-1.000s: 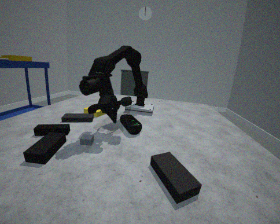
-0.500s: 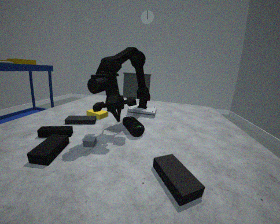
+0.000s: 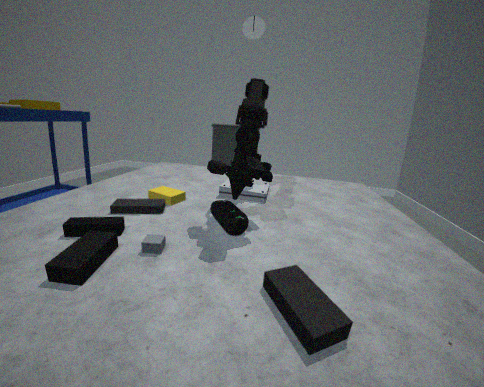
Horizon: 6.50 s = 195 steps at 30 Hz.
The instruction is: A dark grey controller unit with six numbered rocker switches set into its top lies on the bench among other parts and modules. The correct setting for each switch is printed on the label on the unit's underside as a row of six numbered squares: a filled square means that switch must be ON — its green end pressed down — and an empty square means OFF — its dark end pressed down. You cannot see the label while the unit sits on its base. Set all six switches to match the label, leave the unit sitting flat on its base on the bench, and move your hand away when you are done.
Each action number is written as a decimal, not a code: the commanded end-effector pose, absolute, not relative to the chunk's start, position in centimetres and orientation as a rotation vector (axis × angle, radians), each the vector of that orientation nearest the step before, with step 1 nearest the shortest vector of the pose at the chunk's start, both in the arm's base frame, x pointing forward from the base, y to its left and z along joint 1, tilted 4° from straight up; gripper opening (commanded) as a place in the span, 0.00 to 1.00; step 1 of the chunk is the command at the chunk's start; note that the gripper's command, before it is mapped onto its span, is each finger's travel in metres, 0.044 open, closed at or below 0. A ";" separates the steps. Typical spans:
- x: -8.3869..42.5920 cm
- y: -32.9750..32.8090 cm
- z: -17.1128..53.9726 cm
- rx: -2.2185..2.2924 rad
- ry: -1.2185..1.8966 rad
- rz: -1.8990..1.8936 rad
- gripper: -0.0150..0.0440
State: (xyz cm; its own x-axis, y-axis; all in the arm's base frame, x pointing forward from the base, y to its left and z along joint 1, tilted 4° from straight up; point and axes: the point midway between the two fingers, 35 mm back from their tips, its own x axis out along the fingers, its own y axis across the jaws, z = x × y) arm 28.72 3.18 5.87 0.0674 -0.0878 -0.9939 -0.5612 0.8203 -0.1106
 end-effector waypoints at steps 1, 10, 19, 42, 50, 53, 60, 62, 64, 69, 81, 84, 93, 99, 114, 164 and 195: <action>26.0 3.6 5.3 -0.651 1.428 0.354 0.25; 25.0 3.7 4.8 -0.691 1.403 0.345 0.25; 25.1 3.9 3.4 -0.691 1.403 0.345 0.25; 24.9 4.1 -0.2 -0.690 1.405 0.346 0.25; 25.0 3.9 -0.3 -0.691 1.405 0.346 0.25; 25.0 3.8 -0.3 -0.691 1.405 0.346 0.25; 25.2 3.6 -0.3 -0.691 1.405 0.345 0.25; 25.3 3.6 -0.3 -0.691 1.405 0.345 0.25; 25.3 3.5 -0.3 -0.691 1.405 0.345 0.25; 25.4 3.3 -0.3 -0.691 1.405 0.345 0.25; 25.8 2.9 -0.3 -0.691 1.404 0.345 0.25; 26.0 2.7 -0.3 -0.691 1.404 0.345 0.25; 26.7 1.9 -0.4 -0.692 1.404 0.344 0.25; 27.2 1.4 -0.4 -0.692 1.404 0.344 0.25; 28.7 0.4 -0.5 -0.693 1.403 0.342 0.25; 32.3 -2.3 7.2 -0.760 1.327 0.859 0.74; 34.5 -5.7 5.2 -0.780 1.207 1.010 1.00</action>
